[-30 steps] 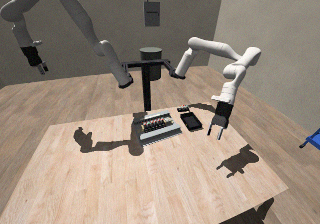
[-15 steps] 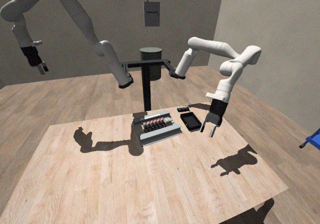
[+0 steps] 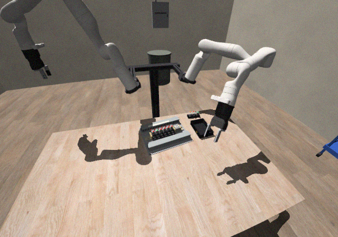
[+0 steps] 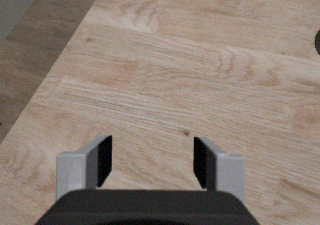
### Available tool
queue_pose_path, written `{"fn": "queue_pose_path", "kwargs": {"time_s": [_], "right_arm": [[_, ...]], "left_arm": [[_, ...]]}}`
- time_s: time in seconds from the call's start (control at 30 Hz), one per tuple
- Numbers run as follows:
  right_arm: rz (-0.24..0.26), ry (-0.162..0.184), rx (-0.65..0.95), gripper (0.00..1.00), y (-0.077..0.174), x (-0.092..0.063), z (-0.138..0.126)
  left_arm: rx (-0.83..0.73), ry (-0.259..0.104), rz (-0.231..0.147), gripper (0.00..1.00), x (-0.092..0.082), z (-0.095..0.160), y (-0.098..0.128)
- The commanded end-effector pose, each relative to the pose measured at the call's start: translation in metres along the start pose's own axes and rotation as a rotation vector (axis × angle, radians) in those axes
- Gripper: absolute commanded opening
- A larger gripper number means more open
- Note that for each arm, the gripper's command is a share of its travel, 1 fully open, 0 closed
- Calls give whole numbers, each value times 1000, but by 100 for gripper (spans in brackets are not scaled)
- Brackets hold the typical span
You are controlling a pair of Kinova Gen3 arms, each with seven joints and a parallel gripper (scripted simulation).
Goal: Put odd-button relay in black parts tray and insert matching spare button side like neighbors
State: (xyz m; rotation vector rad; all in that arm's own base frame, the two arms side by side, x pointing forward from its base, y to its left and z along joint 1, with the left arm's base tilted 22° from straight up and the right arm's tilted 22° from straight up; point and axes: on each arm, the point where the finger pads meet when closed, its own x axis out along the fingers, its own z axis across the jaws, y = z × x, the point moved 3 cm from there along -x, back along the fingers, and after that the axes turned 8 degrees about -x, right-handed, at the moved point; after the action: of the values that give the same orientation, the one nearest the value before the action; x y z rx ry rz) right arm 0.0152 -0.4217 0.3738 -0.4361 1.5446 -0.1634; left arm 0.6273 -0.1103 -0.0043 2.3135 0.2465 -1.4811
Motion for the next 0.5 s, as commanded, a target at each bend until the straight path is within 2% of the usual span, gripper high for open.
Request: {"fn": "queue_pose_path", "kwargs": {"time_s": [0.0,0.27,0.47], "right_arm": [[-1,0,0,100,0,0,0],[-1,0,0,100,0,0,0],[-1,0,0,100,0,0,0]], "left_arm": [[-1,-24,-20,100,-3,9,6],[-6,-76,-65,100,-7,29,16],[-6,-76,-65,100,-8,38,20]]}}
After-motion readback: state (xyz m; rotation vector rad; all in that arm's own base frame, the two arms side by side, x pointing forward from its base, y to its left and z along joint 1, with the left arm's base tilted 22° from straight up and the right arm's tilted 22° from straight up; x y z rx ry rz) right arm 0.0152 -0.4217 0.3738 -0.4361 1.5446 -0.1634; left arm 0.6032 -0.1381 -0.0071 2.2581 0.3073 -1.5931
